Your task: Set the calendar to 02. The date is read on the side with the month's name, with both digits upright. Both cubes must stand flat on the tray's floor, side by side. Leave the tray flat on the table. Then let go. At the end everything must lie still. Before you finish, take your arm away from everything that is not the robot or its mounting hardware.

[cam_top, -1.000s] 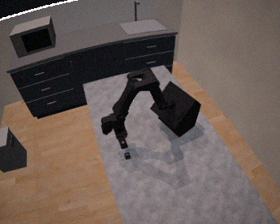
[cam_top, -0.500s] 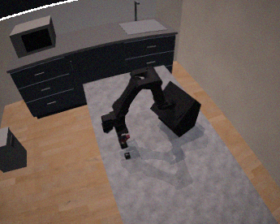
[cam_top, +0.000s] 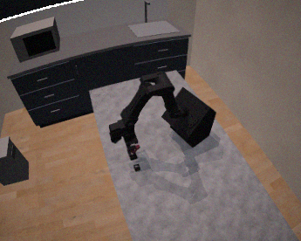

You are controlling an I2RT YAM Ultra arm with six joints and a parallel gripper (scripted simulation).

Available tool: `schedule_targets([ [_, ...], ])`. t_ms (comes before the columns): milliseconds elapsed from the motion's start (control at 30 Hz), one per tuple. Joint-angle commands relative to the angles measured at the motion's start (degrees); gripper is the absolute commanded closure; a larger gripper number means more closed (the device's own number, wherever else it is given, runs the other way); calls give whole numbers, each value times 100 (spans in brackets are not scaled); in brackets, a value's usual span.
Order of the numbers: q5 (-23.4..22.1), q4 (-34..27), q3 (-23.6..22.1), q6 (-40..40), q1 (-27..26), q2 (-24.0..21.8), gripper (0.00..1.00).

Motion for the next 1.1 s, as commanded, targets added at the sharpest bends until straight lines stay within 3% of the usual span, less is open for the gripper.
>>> schedule_targets([
  [0,2,-2,29,36,1,-38,0],
  [200,65,6,46,456,91,-19,0],
  [400,313,39,116,2137,455,59,0],
  [533,438,55,151,2985,638,98,0],
  [633,456,58,156,3104,663,104,0],
  [700,582,74,191,3957,848,144,0],
  [1067,935,120,291,6344,1363,255,0],
])
